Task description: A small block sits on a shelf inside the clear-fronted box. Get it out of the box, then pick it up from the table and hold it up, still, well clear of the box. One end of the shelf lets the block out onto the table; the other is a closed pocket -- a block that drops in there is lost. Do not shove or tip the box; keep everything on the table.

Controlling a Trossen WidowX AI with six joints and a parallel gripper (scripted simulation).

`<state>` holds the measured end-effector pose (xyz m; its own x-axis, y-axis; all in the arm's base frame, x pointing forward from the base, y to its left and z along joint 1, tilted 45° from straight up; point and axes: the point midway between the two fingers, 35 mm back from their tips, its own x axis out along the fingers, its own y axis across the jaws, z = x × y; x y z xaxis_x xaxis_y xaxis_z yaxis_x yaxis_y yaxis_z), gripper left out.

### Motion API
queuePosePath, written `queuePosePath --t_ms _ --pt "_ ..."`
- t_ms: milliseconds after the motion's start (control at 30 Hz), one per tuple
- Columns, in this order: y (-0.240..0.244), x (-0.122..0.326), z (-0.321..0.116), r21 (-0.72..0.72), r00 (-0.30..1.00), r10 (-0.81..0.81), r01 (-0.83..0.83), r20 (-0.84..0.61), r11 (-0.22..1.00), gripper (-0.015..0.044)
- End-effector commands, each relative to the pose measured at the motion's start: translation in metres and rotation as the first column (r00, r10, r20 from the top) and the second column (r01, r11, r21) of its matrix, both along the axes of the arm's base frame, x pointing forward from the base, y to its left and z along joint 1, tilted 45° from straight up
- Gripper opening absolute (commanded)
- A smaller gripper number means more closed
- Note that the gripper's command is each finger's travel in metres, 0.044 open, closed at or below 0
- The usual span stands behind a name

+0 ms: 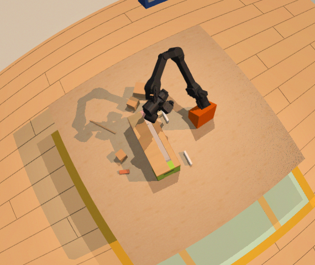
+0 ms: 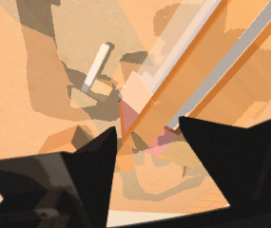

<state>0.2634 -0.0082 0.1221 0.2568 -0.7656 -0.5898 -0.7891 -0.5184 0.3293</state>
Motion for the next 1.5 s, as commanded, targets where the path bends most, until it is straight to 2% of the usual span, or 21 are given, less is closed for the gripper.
queuePosePath --t_ms 0,367,1033,1100,1267,1367,1467 --pt "-0.021 -0.025 0.020 -0.034 0.861 0.416 -0.444 -0.294 0.895 0.0285" --pt "-0.031 -0.035 0.027 -0.067 0.657 0.566 -0.680 -0.497 0.730 0.0285" --pt "-0.031 -0.035 0.027 -0.067 0.665 0.566 -0.675 -0.488 0.735 0.0285" --pt "-0.033 -0.034 0.026 -0.062 0.733 0.547 -0.619 -0.405 0.783 0.0285" --pt "-0.042 -0.025 0.023 0.053 0.949 0.315 -0.316 0.017 0.947 0.0285" --pt "-0.048 -0.022 0.021 0.171 0.966 0.090 -0.134 0.241 0.976 0.0285" --pt "-0.054 -0.019 0.018 0.322 0.891 -0.169 0.027 0.422 0.947 0.0285"
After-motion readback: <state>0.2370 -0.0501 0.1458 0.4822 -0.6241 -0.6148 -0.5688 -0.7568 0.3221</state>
